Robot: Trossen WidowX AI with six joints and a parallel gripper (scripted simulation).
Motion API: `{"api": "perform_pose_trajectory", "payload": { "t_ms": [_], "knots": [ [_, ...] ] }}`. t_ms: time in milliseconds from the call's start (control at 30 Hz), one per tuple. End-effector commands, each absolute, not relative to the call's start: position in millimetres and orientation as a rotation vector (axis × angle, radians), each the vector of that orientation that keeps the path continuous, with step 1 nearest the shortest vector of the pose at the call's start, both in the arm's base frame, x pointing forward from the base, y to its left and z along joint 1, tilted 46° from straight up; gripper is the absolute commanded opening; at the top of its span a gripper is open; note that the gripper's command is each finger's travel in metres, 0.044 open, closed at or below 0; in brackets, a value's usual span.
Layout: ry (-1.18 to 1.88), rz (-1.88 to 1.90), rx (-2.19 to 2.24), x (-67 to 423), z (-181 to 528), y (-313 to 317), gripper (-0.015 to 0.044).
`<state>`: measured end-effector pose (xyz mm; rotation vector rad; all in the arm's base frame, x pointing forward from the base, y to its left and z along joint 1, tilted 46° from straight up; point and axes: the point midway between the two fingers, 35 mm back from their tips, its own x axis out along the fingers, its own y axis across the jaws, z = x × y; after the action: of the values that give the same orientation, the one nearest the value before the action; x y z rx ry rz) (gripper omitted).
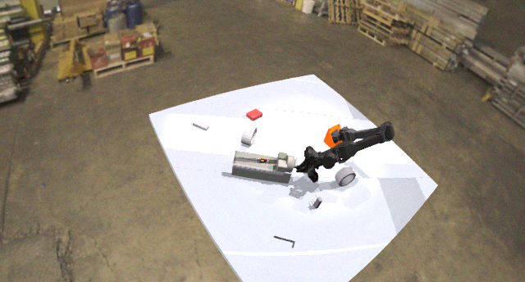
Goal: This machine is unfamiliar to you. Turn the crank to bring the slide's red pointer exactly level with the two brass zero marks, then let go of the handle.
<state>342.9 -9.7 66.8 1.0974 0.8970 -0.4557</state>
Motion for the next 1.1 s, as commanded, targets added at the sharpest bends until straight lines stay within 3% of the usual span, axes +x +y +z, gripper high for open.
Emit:
{"api": "perform_pose_trajectory", "payload": {
  "t_ms": [0, 1067],
  "knots": [
    [0.9, -0.473, 1.097, 336, 65, -16, 0.0],
    [0.9, -0.474, 1.095, 328, 91, -47, 0.0]
  ]
}}
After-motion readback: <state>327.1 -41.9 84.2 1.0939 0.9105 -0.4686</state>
